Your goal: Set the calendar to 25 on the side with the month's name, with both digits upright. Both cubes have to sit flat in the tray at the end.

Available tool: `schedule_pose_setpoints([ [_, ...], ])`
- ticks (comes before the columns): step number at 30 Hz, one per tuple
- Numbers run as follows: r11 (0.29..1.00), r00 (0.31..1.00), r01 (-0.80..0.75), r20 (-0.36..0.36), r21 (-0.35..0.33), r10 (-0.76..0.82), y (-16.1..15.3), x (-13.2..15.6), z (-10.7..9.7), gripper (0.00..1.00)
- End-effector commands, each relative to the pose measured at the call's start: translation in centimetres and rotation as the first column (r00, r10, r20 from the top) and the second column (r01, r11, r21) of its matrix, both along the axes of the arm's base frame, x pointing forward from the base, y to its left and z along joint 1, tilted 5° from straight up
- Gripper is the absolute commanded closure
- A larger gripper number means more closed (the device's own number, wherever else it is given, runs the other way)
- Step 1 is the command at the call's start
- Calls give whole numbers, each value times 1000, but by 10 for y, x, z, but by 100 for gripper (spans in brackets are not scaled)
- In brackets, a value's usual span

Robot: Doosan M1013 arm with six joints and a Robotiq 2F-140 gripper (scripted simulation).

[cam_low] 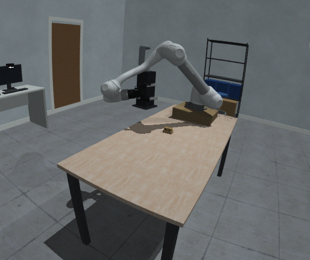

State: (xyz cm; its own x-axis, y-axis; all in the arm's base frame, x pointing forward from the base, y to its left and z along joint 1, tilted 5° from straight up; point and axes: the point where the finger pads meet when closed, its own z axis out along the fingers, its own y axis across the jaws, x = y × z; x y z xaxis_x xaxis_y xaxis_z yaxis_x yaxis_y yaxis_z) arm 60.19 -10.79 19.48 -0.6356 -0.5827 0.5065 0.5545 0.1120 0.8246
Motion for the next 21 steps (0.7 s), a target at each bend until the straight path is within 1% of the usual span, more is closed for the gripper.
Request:
schedule_pose_setpoints([
  [1, 1000, 1000, 0, 0, 0, 0, 0, 0, 0, 0],
  [18, 1000, 1000, 0, 1, 0, 0, 0, 0, 0, 0],
  [20, 1000, 1000, 1, 19, -11, 0, 6, -1, -2, 0],
  [21, 1000, 999, 1, 42, -24, 0, 14, -3, -4, 0],
])
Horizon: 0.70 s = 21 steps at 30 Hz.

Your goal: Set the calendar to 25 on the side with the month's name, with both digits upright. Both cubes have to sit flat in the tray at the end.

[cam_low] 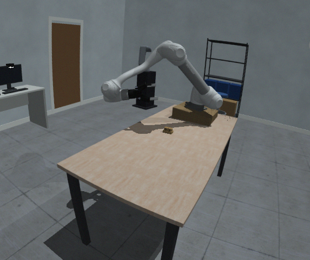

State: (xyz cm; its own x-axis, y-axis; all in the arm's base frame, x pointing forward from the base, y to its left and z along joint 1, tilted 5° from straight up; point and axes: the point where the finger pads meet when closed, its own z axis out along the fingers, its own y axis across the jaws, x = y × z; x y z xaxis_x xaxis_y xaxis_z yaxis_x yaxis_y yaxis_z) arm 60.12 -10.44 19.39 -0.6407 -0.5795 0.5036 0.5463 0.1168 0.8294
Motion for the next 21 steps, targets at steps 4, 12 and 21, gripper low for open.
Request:
schedule_pose_setpoints([
  [4, 994, 978, -2, 209, -109, 25, 60, -15, -23, 0],
  [12, 976, 886, -21, 448, -215, 118, 108, -35, -54, 0],
  [21, 940, 649, -72, 700, -334, 299, 142, -55, -93, 0],
])
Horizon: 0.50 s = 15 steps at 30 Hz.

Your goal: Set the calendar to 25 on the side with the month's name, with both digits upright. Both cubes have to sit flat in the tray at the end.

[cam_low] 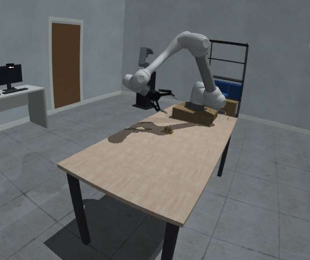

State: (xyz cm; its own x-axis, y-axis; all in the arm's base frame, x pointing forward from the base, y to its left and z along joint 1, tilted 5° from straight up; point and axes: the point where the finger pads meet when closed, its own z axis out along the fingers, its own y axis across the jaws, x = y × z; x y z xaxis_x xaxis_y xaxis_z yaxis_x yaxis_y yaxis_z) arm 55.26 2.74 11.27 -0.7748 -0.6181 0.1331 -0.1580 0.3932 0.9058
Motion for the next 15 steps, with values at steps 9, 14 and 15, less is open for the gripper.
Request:
schedule_pose_setpoints([
  [9, 975, 912, -182, 349, -126, 216, 21, -12, -35, 0],
  [14, 929, 778, -297, 508, -221, 370, 23, -12, -49, 0],
  [15, 915, 742, -321, 536, -244, 403, 24, -11, -52, 0],
])
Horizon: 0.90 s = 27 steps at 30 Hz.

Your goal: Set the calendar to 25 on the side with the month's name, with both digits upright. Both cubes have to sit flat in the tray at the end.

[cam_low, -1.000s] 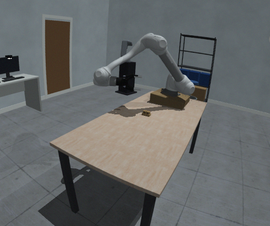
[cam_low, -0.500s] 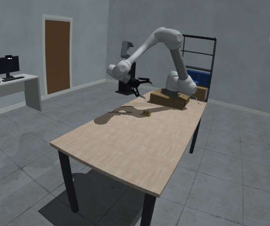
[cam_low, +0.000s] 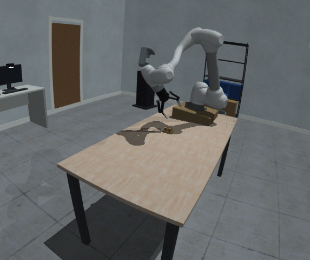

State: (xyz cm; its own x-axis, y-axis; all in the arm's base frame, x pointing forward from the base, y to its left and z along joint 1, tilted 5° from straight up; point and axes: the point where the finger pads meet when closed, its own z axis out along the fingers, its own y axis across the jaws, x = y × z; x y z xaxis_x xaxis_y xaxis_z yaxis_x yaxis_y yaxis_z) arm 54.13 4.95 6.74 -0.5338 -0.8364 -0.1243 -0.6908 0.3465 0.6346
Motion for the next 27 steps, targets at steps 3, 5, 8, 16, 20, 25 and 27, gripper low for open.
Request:
schedule_pose_setpoints([
  [3, 989, 973, -141, 179, -53, 148, 2, 3, -9, 0],
  [5, 974, 941, -210, 253, -87, 225, 2, 6, -12, 0],
  [8, 948, 888, -290, 332, -133, 318, 2, 12, -12, 0],
  [16, 846, 697, -460, 480, -271, 533, 5, 28, -7, 0],
  [20, 782, 587, -521, 522, -342, 619, 8, 36, -1, 0],
  [25, 777, 578, -525, 525, -347, 625, 8, 37, 0, 0],
  [27, 777, 578, -525, 525, -347, 625, 8, 37, 0, 0],
])
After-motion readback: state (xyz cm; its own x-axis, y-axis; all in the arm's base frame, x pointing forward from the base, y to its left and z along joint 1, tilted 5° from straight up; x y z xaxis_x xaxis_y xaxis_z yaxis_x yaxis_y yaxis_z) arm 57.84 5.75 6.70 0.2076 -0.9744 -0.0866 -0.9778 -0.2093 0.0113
